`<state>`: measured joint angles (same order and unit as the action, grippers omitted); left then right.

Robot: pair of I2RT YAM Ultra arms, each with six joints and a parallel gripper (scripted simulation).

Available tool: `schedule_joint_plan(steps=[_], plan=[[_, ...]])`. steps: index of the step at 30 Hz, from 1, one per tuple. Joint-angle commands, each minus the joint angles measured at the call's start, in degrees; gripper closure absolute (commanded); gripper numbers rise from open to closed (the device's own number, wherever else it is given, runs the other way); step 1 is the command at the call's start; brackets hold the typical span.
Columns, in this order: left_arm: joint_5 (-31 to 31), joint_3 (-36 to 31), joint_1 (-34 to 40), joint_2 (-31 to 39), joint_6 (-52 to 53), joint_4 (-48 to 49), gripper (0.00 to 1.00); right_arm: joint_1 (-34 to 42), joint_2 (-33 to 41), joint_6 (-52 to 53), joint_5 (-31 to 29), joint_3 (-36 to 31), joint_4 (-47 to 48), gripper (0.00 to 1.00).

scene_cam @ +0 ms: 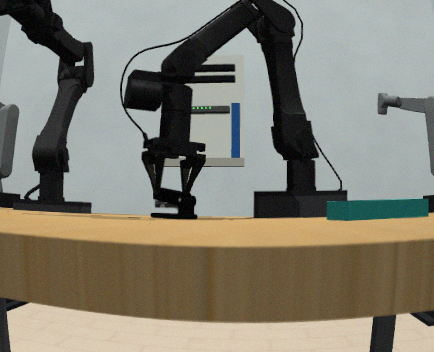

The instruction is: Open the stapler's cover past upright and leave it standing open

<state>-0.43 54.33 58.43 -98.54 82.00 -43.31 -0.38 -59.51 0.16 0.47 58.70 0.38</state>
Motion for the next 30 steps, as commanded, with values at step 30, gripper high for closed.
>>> schedule_joint_plan(steps=[30], plan=[[2.7, 8.0, -1.2, 5.2, -8.0, -12.4, 0.00, 0.4, -0.3, -0.2, -0.5, 1.6, -0.1, 0.00]])
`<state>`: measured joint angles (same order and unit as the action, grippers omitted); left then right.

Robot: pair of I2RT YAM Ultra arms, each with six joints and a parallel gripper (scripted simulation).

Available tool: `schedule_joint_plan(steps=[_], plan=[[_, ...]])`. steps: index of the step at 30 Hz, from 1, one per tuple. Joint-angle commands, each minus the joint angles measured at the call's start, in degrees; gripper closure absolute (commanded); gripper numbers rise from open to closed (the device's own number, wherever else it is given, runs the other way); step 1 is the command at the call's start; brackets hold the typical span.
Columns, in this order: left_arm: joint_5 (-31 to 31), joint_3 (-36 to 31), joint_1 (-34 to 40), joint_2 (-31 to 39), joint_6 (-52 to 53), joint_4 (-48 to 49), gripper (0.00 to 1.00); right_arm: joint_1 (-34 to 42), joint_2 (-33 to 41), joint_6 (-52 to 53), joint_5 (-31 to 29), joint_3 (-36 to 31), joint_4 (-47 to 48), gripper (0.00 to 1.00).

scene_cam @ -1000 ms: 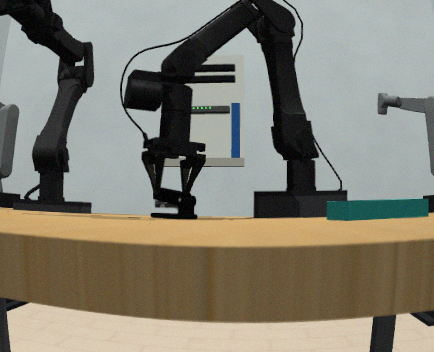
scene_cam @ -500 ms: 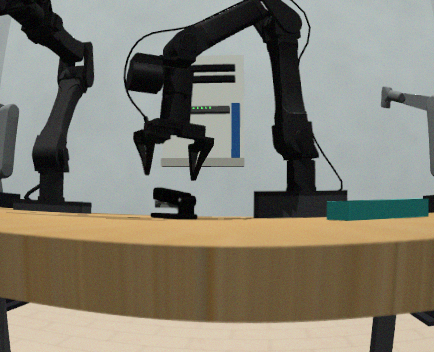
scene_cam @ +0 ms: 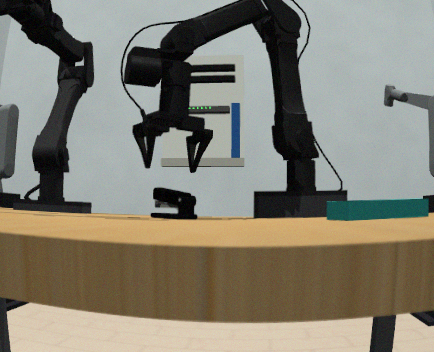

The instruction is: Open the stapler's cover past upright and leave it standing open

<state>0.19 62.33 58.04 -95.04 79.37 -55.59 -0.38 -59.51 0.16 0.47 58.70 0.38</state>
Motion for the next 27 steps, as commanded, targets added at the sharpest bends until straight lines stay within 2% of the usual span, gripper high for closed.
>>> schedule_joint_plan(steps=[1, 3, 5, 15, 20, 22, 27], plan=[[2.7, -0.7, -1.1, 2.3, -7.8, 0.9, 0.00, 0.4, -0.3, -0.2, -0.5, 1.6, -0.1, 0.00], [4.0, -2.1, -2.1, 4.3, -13.3, 1.7, 0.00, 0.4, -0.3, -0.2, -0.5, 1.6, -0.1, 0.00], [4.0, -2.1, -2.1, 4.3, -13.3, 1.7, 0.00, 0.4, -0.3, -0.2, -0.5, 1.6, -0.1, 0.00], [6.3, -9.8, -4.0, 14.1, -37.2, 7.0, 0.00, 0.4, -0.3, -0.2, -0.5, 1.6, -0.1, 0.00], [5.1, -13.3, -3.8, 18.9, -48.4, 9.3, 0.00, 0.4, -0.3, -0.2, -0.5, 1.6, -0.1, 0.00], [5.1, -13.3, -3.8, 18.9, -48.4, 9.3, 0.00, 0.4, -0.3, -0.2, -0.5, 1.6, -0.1, 0.00], [3.7, -16.8, -3.4, 24.1, -62.3, 11.6, 0.00, 0.4, -0.3, -0.2, -0.5, 1.6, -0.1, 0.00]])
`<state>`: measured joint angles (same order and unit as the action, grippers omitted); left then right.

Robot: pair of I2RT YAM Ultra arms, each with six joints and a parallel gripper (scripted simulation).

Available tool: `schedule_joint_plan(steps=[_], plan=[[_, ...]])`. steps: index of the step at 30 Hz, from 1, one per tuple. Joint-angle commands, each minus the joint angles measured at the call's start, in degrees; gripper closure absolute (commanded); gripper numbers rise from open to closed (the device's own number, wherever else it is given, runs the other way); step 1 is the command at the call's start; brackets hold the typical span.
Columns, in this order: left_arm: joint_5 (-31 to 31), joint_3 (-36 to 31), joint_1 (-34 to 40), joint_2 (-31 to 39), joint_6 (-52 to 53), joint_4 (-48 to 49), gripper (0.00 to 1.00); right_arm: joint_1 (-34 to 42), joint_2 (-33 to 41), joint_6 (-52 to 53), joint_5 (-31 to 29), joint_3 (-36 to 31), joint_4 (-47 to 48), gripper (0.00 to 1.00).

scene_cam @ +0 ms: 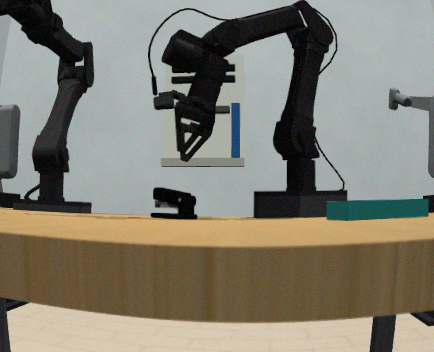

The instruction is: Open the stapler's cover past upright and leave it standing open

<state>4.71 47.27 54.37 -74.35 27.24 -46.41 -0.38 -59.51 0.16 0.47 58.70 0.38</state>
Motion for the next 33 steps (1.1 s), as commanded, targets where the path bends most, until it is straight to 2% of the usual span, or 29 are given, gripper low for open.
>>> schedule_joint_plan(steps=[1, 6, 10, 32, 33], plan=[[-1.2, -2.4, 0.4, 4.4, -12.5, 2.7, 0.00, 0.4, -0.3, -0.2, -0.5, 1.6, -0.1, 0.00], [-3.5, -5.1, 1.8, 8.9, -23.3, 4.0, 0.00, 0.4, -0.3, -0.2, -0.5, 1.6, -0.1, 0.00], [-5.4, -6.3, 3.5, 11.0, -27.9, 4.3, 0.00, 0.4, -0.3, -0.2, -0.5, 1.6, -0.1, 0.00], [-6.0, -6.0, 4.3, 10.9, -27.9, 3.6, 0.00, 0.4, -0.3, -0.2, -0.5, 1.6, -0.1, 0.00], [-6.0, -6.6, 4.2, 11.4, -28.9, 3.6, 0.11, 0.4, -0.3, -0.2, -0.5, 1.6, -0.1, 0.00]])
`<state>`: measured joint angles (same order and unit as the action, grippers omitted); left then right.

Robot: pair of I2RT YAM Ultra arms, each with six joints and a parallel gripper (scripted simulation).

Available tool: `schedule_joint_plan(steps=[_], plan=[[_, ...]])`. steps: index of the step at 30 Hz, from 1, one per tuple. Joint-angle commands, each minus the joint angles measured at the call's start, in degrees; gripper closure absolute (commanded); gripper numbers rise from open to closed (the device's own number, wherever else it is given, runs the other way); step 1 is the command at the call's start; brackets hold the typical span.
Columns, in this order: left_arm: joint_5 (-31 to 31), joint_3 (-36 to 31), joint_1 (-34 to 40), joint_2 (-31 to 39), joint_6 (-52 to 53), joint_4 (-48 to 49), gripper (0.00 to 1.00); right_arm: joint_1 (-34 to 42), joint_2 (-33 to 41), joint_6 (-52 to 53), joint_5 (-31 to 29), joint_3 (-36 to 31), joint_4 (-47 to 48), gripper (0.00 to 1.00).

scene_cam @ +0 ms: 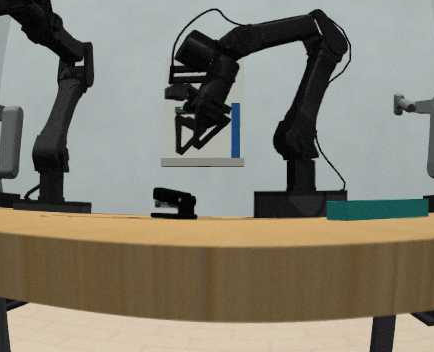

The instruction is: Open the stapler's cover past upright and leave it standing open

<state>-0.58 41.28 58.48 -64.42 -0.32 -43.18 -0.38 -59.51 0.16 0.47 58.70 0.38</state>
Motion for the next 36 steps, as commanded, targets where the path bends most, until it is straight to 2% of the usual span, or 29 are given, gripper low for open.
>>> schedule_joint_plan(steps=[1, 2, 3, 11, 13, 26, 28, 30, 36], plan=[[-0.6, -0.6, 0.1, 1.4, -2.3, 0.2, 0.23, 0.4, -0.3, -0.2, -0.5, 1.6, -0.1, 0.00], [-0.6, 0.1, 0.0, 0.8, -3.6, -0.6, 0.34, 0.4, -0.3, -0.2, -0.5, 1.6, -0.1, 0.00], [-0.5, 0.2, -0.1, 0.5, -5.6, -0.9, 0.38, 0.4, -0.3, -0.2, -0.5, 1.6, -0.1, 0.00], [0.3, 4.4, -2.6, -6.3, -25.8, -2.9, 0.38, 0.4, -0.3, -0.2, -0.5, 1.6, -0.1, 0.00], [0.3, 4.4, -2.6, -6.3, -25.8, -2.9, 0.38, 0.4, -0.3, -0.2, -0.5, 1.6, -0.1, 0.00], [0.7, 11.2, -5.3, -17.7, -56.7, -6.9, 0.38, 0.4, -0.3, -0.2, -0.5, 1.6, -0.1, 0.00], [0.7, 12.2, -5.7, -19.4, -61.0, -7.4, 0.38, 0.4, -0.3, -0.2, -0.5, 1.6, -0.1, 0.00], [0.7, 12.2, -5.7, -19.4, -61.0, -7.4, 0.38, 0.4, -0.3, -0.2, -0.5, 1.6, -0.1, 0.00], [0.8, 15.5, -7.0, -24.9, -76.1, -9.3, 0.38, 0.4, -0.3, -0.2, -0.5, 1.6, -0.1, 0.00]])
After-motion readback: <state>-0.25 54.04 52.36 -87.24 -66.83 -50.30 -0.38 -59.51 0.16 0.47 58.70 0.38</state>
